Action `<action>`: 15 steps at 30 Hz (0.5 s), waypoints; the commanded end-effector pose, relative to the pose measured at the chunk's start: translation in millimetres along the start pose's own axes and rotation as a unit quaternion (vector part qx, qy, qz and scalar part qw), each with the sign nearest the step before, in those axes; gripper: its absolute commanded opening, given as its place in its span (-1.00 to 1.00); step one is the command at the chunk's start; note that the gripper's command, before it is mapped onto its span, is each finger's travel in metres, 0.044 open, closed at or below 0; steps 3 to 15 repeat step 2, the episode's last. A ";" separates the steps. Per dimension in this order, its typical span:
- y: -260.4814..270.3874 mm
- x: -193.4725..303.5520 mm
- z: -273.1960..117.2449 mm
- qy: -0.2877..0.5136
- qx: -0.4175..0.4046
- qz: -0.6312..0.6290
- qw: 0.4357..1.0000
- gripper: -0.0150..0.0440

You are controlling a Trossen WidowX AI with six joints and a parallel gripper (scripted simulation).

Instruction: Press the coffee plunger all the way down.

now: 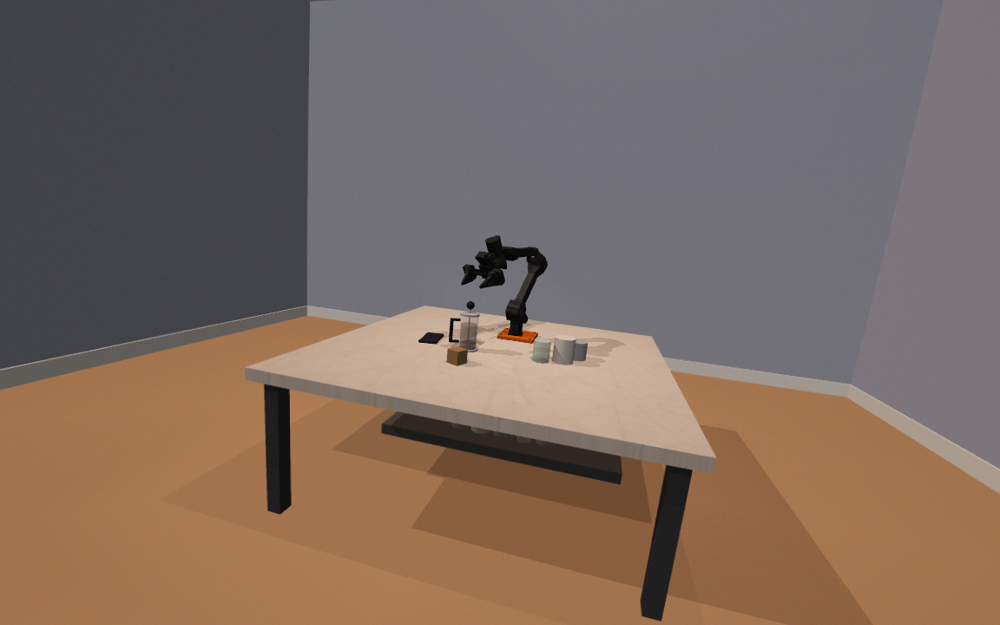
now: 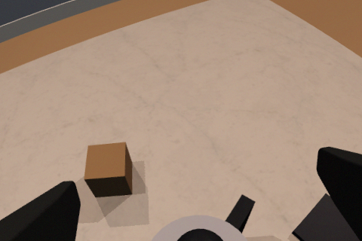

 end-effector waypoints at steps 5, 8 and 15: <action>-0.1 -1.5 -2.9 -0.001 -0.002 0.001 1.000 1.00; -0.1 -1.5 -2.9 -0.001 -0.002 0.001 1.000 1.00; -0.1 -1.5 -2.9 -0.001 -0.002 0.001 1.000 1.00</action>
Point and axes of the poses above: the point midway between the two fingers, 35 mm back from their tips, its own z axis out along the fingers, its own y axis across the jaws, x = y × z, the point moved 7 cm from there along -z, back along the fingers, and after that the axes turned 9 degrees about -z, right-handed, at the moved point
